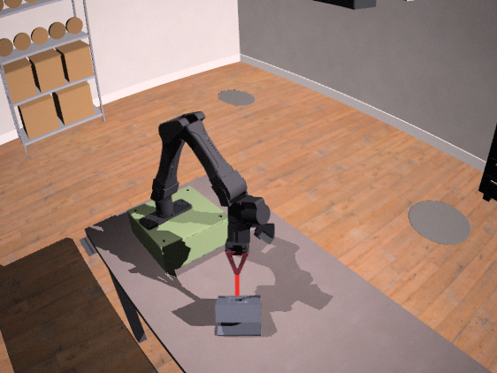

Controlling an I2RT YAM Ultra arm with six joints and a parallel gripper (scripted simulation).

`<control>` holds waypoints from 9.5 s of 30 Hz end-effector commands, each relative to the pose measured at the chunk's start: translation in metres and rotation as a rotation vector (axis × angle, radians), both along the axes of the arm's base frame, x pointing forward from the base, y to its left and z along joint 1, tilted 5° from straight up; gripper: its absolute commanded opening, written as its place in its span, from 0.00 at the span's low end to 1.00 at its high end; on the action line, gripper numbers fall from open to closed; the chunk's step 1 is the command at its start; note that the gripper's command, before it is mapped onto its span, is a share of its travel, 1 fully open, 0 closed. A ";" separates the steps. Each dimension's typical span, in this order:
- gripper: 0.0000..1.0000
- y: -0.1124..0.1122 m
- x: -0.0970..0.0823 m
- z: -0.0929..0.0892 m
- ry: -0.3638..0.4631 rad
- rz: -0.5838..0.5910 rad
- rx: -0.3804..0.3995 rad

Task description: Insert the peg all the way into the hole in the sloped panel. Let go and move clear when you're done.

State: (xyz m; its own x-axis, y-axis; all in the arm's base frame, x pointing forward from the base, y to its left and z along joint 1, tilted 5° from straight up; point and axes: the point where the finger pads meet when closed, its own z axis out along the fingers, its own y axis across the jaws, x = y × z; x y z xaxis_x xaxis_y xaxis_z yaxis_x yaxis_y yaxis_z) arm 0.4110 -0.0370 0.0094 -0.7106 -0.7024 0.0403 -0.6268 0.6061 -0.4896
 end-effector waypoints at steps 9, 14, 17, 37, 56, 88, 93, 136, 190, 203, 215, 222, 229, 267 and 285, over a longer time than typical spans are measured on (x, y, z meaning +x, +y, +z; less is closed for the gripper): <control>0.00 -0.004 0.021 0.012 -0.056 -0.008 0.007; 0.00 -0.004 0.021 0.010 -0.056 -0.008 0.007; 0.00 -0.005 0.020 0.008 -0.056 -0.008 0.007; 0.00 -0.001 0.009 0.008 -0.055 -0.008 0.007; 0.00 -0.002 0.010 0.000 -0.055 -0.008 0.007; 0.00 0.002 0.000 0.002 -0.040 -0.005 0.005; 0.00 0.004 0.001 0.012 -0.054 -0.008 0.007; 0.00 -0.001 0.016 0.016 -0.055 -0.008 0.007; 0.00 0.003 0.002 0.015 -0.054 -0.008 0.007; 0.00 -0.003 0.007 0.004 -0.054 -0.008 0.007; 0.00 -0.007 0.008 -0.005 -0.054 -0.008 0.007; 0.00 -0.006 0.009 -0.003 -0.054 -0.008 0.007; 0.00 -0.009 0.012 -0.008 -0.055 -0.008 0.007; 0.00 0.006 -0.004 0.025 -0.055 -0.008 0.007; 0.00 -0.001 0.005 0.010 -0.055 -0.008 0.007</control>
